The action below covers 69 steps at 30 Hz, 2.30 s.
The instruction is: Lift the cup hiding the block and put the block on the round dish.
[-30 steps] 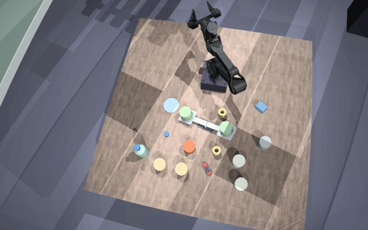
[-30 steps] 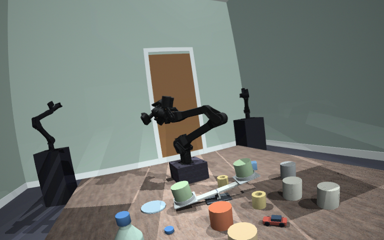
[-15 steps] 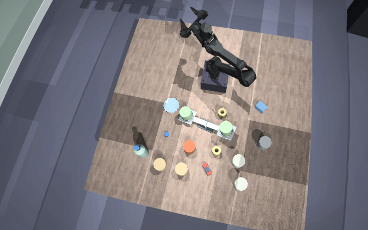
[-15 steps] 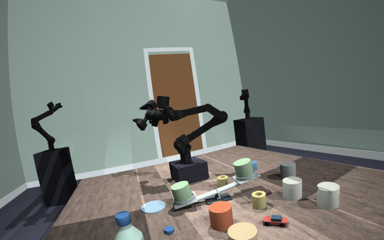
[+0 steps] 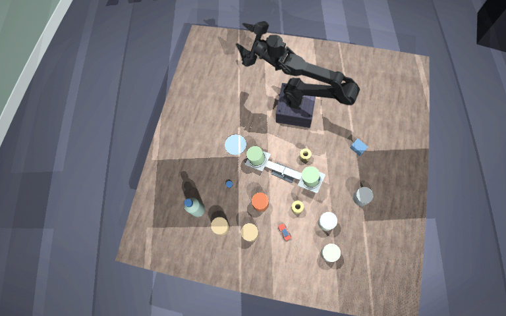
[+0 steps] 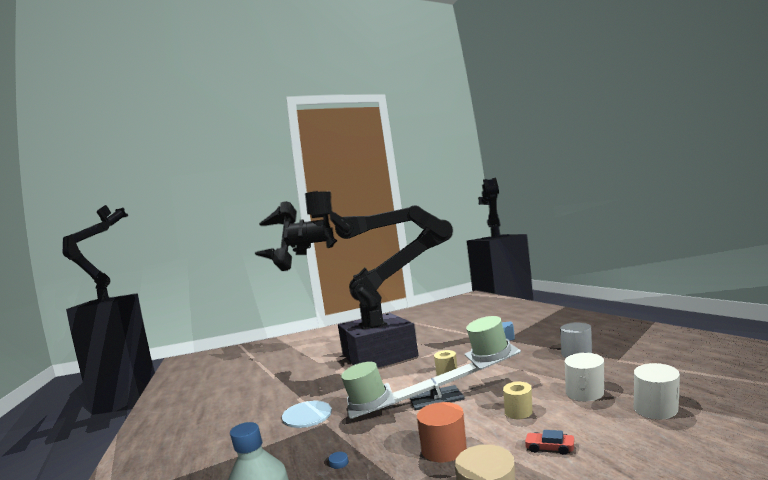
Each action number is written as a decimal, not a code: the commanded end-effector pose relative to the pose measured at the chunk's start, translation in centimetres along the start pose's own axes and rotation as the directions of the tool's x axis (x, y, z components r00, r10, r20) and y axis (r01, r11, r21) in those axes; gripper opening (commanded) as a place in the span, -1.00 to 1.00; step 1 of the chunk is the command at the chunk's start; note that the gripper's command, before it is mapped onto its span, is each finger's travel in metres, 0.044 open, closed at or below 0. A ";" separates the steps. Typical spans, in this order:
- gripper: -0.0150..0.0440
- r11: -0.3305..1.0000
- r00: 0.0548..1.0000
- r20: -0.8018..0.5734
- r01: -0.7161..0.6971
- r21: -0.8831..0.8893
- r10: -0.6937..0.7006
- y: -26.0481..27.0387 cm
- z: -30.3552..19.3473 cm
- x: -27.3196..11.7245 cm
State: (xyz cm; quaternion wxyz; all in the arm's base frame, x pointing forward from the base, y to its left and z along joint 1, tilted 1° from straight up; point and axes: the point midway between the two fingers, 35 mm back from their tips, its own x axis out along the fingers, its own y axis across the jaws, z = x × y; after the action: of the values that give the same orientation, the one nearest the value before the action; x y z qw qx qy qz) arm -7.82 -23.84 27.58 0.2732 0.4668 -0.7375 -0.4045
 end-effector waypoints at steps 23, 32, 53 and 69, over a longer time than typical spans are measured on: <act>1.00 0.831 0.857 -0.285 0.251 -0.497 -0.430 -9.2 -8.9 -4.8; 1.00 0.716 0.751 -0.358 0.212 -0.665 -0.555 -11.7 -11.2 -8.1; 1.00 0.432 0.444 -0.443 -0.132 -0.892 -0.779 -15.8 -14.0 -17.4; 1.00 0.271 0.199 -0.426 -0.524 -0.808 -0.883 -17.1 -13.5 -25.0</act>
State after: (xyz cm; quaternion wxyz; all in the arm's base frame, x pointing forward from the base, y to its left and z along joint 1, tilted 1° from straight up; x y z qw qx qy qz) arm 20.63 -11.11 19.67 0.7666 0.4848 0.0657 -0.4159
